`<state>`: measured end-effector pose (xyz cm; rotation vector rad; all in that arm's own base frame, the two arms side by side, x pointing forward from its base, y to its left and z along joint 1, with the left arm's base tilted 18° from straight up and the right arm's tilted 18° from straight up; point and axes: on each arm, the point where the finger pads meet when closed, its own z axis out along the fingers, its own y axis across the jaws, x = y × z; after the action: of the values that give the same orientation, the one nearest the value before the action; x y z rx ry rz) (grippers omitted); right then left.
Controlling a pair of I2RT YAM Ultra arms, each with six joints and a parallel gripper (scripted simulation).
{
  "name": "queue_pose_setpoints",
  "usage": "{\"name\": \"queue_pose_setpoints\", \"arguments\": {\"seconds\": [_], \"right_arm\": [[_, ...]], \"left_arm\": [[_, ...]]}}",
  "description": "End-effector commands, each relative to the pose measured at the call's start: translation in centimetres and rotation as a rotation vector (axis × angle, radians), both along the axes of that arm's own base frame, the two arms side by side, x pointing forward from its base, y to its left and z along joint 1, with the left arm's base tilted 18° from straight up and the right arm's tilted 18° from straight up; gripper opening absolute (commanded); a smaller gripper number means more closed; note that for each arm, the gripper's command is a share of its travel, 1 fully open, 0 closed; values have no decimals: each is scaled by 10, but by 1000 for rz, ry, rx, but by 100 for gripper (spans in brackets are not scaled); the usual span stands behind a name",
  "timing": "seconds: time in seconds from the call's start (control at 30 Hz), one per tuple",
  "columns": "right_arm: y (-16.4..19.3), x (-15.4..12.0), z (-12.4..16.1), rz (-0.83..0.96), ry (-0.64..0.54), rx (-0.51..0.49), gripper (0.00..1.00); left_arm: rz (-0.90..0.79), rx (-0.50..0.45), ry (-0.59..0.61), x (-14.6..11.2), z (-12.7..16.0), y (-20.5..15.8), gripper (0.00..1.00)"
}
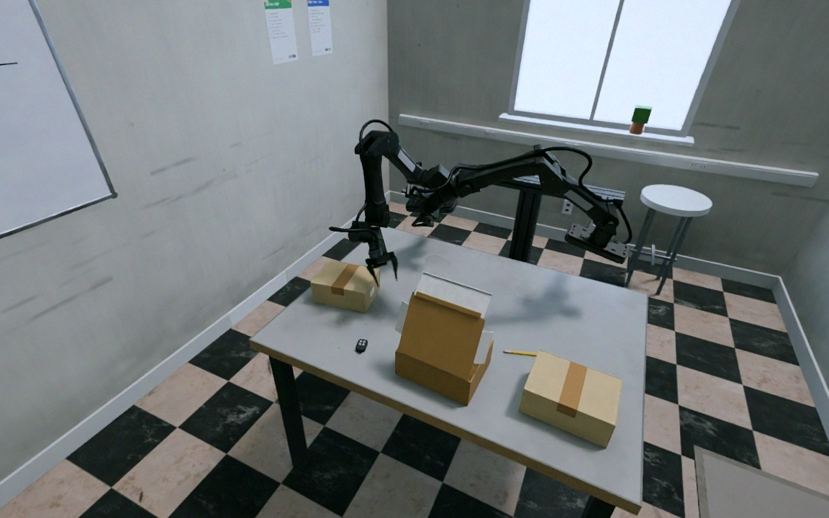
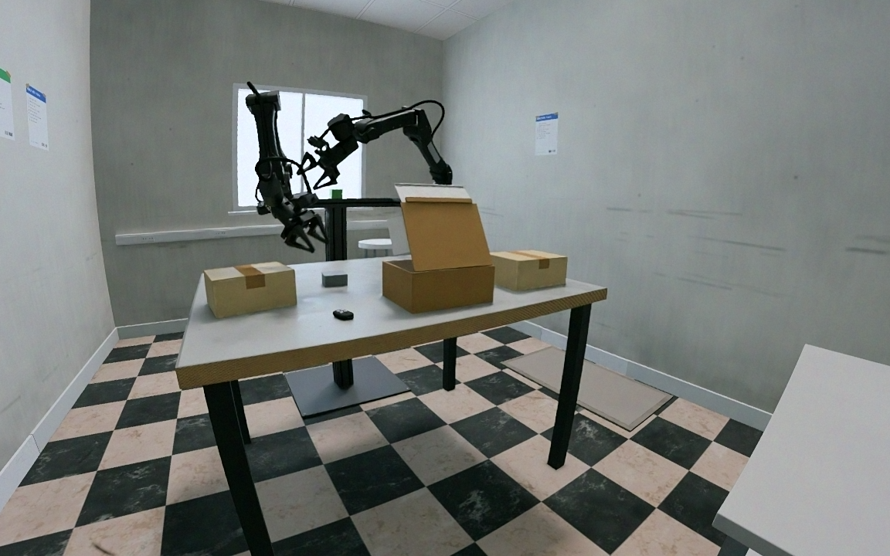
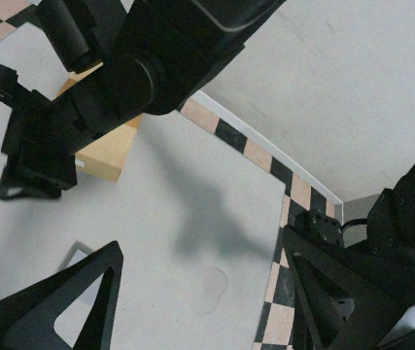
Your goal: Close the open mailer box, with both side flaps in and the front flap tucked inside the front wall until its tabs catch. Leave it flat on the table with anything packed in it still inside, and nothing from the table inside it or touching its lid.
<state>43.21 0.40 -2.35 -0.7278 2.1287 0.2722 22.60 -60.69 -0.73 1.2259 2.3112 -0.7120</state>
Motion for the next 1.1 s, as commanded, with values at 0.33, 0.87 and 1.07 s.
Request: {"name": "queue_pose_setpoints", "arguments": {"seconds": [0.33, 0.87, 1.07], "right_arm": [[4, 4, 8, 19, -24, 5, 38], [28, 22, 5, -142, 232, 307, 38], [35, 31, 11, -192, 294, 384, 38]], "left_arm": [[-24, -61, -21, -7, 30, -14, 100], [149, -167, -150, 102, 121, 52, 100], [184, -207, -171, 126, 151, 77, 100]]}}
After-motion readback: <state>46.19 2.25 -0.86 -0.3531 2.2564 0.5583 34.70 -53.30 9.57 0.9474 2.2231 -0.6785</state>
